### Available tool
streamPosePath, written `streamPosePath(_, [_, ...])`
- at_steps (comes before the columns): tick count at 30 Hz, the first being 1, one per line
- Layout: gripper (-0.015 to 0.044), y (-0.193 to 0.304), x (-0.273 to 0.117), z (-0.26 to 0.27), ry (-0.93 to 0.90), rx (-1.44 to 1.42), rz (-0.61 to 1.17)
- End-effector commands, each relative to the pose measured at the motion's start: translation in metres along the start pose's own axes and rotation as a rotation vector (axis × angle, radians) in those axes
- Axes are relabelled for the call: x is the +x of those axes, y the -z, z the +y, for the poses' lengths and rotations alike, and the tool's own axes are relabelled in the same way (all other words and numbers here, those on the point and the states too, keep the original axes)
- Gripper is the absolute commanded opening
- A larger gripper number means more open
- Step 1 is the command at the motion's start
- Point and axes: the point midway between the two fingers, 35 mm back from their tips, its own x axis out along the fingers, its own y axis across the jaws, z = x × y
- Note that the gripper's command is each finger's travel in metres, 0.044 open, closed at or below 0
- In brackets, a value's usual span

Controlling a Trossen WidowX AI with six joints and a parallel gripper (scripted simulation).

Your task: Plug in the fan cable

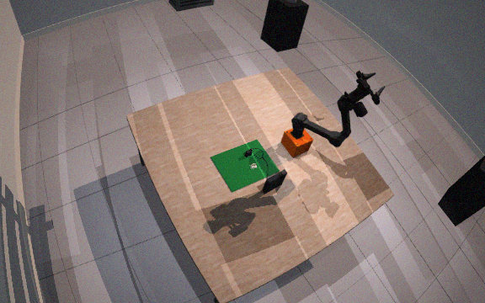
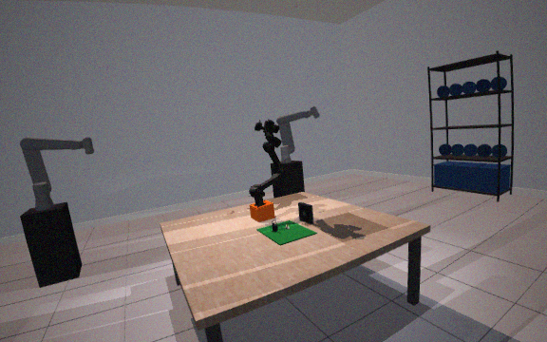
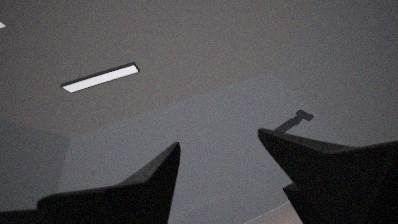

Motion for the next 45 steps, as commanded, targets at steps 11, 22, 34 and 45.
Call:
streamPosePath(11, [0.044,-0.028,0.0,0.085,-0.214,0.107,-0.113])
streamPosePath(22, [0.044,-0.089,-0.055,0.23,-0.728,0.635,-0.153])
streamPosePath(34, [0.044,-0.146,-0.185,0.347,-1.328,1.006,0.033])
streamPosePath(45, [0.044,-0.179,-0.347,0.392,-1.885,1.253,0.686])
